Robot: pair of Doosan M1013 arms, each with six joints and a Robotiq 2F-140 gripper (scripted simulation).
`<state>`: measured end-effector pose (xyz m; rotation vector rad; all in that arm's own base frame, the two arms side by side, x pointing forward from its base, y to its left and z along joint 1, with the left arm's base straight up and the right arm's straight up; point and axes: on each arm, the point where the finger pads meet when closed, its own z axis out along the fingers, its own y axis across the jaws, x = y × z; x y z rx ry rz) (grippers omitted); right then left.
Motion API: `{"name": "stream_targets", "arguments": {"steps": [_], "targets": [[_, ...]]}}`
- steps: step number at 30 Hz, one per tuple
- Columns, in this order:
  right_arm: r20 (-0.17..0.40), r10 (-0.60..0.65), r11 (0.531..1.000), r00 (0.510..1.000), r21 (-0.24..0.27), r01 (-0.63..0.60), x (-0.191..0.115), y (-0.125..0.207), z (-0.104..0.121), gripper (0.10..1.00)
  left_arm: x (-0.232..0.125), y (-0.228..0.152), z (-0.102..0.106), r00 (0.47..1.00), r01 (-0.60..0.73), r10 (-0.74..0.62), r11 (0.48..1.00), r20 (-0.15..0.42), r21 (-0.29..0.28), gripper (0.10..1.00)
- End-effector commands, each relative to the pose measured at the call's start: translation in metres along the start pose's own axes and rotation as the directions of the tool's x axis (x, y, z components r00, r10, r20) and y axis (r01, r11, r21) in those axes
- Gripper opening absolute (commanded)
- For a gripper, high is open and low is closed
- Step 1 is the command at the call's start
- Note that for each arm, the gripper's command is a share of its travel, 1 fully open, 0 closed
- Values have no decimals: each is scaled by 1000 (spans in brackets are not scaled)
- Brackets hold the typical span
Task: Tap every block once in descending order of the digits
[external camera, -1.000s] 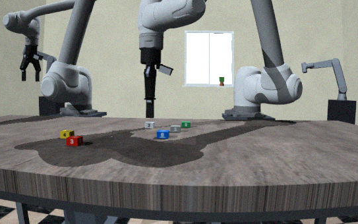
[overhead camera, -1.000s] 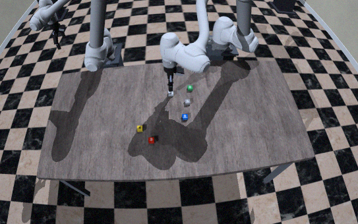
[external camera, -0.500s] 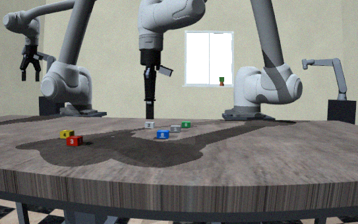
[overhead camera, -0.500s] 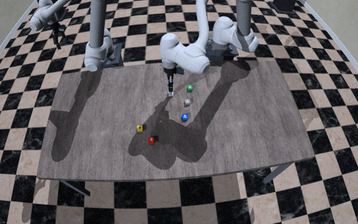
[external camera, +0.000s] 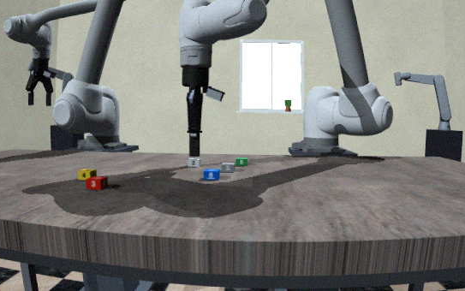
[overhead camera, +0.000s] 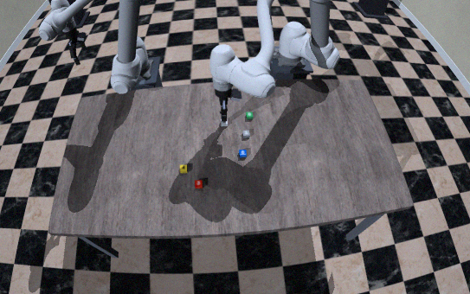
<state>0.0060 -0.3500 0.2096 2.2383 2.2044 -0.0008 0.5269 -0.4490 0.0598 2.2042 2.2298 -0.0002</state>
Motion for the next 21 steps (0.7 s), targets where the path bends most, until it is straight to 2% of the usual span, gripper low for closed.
{"name": "stream_targets", "arguments": {"steps": [1,21], "targets": [[1,0,1000,1000,-1,0,-1,0,-1,1000,0,0,0,1000,0,0,1000,1,-1,99],[1,0,1000,1000,-1,0,-1,0,-1,1000,0,1,6,1000,0,0,1000,0,-1,99]]}}
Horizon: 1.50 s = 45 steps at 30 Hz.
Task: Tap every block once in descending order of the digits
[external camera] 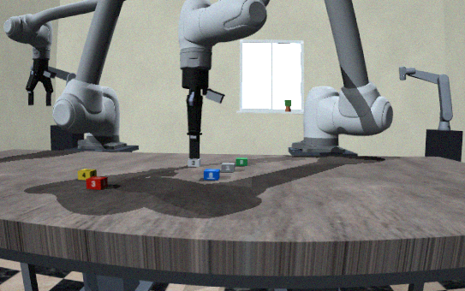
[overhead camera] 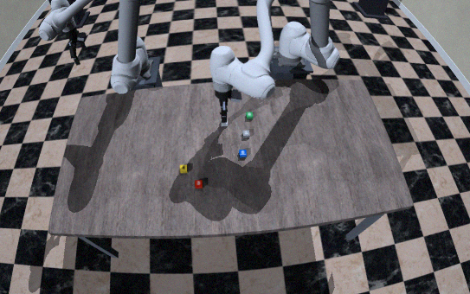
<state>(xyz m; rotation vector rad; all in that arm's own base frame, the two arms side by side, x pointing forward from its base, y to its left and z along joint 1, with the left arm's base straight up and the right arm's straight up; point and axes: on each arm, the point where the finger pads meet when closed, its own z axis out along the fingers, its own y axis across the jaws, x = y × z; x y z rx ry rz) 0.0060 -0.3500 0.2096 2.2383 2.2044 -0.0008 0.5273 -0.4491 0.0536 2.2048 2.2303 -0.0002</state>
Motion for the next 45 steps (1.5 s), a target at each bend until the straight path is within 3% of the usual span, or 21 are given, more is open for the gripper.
{"name": "stream_targets", "arguments": {"steps": [1,11,26,45], "targets": [[1,0,1000,1000,-1,0,-1,0,-1,1000,0,1,0,1000,0,0,1000,1,-1,99],[1,0,1000,1000,-1,0,-1,0,-1,1000,0,1,-8,1000,0,0,1000,0,-1,99],[1,0,1000,1000,-1,0,-1,0,-1,1000,0,0,-62,1000,0,0,1000,-1,0,99],[1,0,1000,1000,-1,0,-1,0,-1,1000,4,4,-58,1000,0,0,1000,0,-1,99]]}}
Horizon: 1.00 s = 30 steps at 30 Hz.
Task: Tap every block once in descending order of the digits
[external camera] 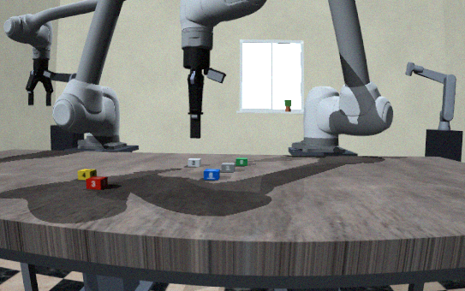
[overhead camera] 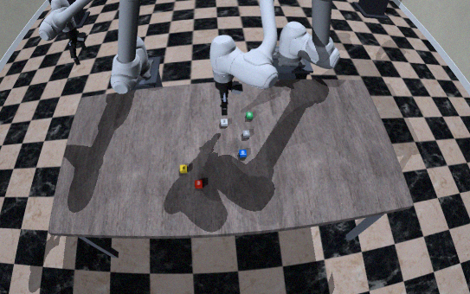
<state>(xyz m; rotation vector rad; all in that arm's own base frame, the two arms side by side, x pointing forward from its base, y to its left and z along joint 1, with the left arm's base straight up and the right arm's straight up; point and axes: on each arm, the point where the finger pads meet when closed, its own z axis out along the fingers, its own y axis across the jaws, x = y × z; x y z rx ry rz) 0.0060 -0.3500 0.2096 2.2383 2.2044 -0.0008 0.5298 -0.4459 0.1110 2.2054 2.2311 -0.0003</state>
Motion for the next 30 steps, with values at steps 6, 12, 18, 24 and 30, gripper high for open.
{"name": "stream_targets", "arguments": {"steps": [6,12,18,24,30], "targets": [[1,0,1000,1000,-1,0,-1,0,-1,1000,29,27,12,1000,0,0,1000,-1,-1,99],[1,0,1000,1000,-1,0,-1,0,-1,1000,60,52,26,1000,0,0,1000,-1,1,99],[1,0,1000,1000,-1,0,-1,0,-1,1000,80,67,35,1000,0,0,1000,-2,2,99],[1,0,1000,1000,-1,0,-1,0,-1,1000,104,82,43,1000,-1,1,1000,-3,2,99],[1,0,1000,1000,-1,0,-1,0,-1,1000,101,80,42,1000,-1,1,1000,-2,2,99]]}}
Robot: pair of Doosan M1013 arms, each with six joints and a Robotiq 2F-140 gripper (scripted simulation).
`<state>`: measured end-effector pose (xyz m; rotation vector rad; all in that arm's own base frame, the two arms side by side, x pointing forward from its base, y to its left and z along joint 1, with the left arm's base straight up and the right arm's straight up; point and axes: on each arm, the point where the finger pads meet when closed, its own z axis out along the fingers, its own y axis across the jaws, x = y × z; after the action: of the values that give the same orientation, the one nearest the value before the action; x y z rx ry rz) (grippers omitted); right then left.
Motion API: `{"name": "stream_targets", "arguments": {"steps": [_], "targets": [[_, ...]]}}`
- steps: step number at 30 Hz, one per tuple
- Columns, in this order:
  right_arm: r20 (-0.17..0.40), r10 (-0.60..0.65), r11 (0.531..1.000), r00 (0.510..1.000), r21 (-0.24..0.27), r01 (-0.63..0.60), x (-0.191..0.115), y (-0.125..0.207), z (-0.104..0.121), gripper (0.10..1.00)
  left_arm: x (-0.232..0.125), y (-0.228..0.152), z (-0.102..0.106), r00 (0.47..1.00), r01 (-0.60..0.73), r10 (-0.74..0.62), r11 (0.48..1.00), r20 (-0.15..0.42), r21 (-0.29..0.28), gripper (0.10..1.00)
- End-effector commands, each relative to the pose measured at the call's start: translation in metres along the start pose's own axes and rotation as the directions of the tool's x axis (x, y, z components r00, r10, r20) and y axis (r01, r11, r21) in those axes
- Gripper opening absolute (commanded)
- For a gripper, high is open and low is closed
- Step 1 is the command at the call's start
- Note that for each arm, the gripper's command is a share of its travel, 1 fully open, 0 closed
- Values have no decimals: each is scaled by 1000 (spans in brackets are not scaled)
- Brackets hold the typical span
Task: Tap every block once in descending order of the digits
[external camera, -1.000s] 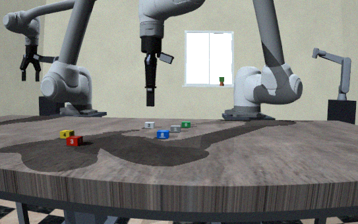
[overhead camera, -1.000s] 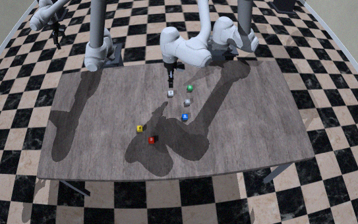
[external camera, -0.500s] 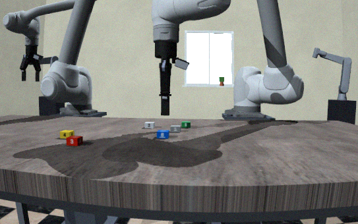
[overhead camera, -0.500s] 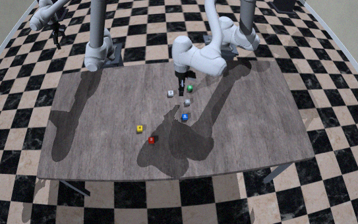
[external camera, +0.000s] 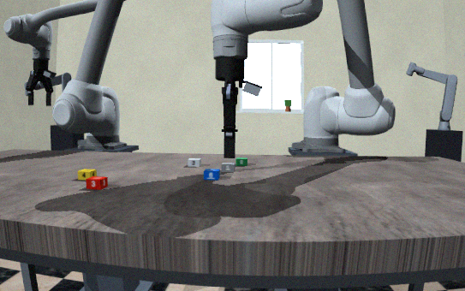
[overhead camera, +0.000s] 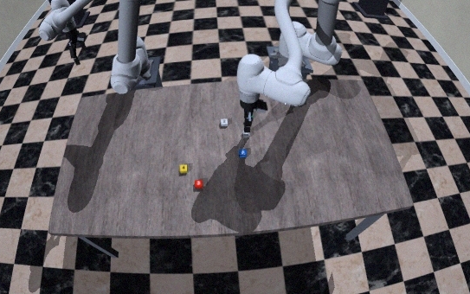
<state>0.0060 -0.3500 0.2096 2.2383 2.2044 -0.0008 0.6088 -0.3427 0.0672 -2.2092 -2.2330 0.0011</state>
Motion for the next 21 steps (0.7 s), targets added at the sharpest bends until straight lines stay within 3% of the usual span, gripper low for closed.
{"name": "stream_targets", "arguments": {"steps": [1,21], "targets": [[1,0,1000,1000,-1,0,-1,0,-1,1000,-1,0,-2,1000,0,0,1000,1,-2,99],[1,0,1000,1000,-1,0,-1,0,-1,1000,-2,0,3,1000,0,0,1000,1,-2,99]]}}
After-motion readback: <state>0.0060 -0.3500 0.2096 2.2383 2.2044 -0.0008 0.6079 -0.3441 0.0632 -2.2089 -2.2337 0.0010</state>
